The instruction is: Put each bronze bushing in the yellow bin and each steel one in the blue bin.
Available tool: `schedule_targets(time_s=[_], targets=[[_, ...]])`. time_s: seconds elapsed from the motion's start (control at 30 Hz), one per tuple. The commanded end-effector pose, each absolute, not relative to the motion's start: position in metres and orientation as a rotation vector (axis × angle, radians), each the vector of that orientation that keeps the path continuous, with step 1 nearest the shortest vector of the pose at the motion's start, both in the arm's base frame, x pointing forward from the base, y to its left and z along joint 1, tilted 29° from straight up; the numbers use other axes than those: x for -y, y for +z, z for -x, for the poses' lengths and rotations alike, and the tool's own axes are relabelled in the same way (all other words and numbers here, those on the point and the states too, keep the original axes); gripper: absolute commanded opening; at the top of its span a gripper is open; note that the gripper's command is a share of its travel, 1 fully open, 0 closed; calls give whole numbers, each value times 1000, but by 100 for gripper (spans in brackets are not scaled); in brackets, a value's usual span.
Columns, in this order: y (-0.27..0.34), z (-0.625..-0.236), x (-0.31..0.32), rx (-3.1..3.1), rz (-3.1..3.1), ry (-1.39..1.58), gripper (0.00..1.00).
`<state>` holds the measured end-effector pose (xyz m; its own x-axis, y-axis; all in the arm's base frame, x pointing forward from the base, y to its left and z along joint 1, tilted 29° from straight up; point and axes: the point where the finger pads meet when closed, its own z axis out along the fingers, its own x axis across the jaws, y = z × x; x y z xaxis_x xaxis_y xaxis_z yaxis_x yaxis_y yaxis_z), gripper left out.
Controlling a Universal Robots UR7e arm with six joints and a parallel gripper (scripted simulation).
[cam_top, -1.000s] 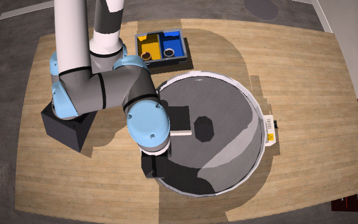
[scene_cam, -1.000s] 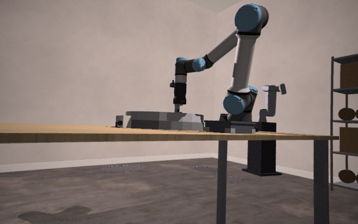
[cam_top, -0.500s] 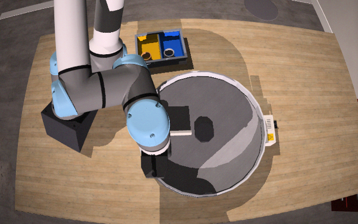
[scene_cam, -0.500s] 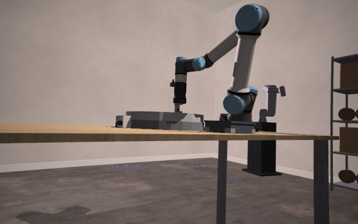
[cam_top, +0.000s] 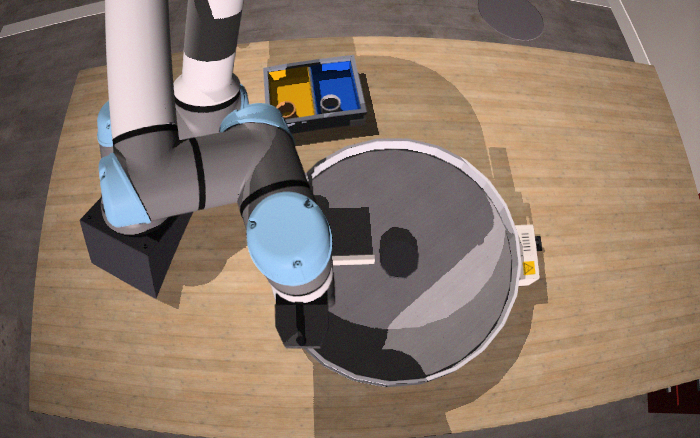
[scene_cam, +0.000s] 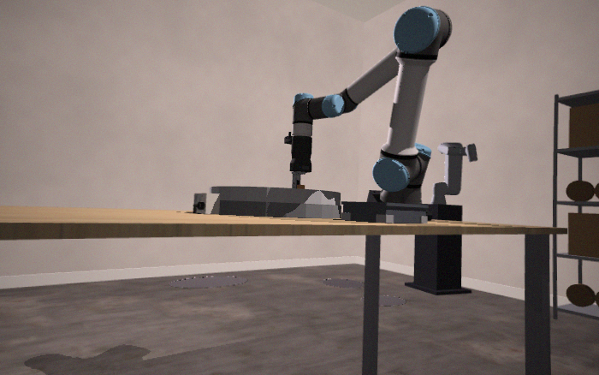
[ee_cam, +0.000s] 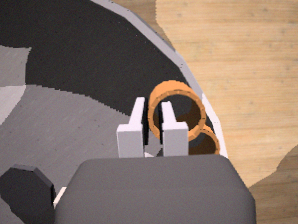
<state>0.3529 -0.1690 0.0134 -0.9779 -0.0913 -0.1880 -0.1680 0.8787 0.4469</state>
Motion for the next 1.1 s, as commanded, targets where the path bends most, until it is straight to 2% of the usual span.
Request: schedule_targets(time_s=[0.0, 1.07], targets=[[17, -353, 172, -2888, 201, 702, 0], [21, -352, 173, -2887, 201, 707, 0]])
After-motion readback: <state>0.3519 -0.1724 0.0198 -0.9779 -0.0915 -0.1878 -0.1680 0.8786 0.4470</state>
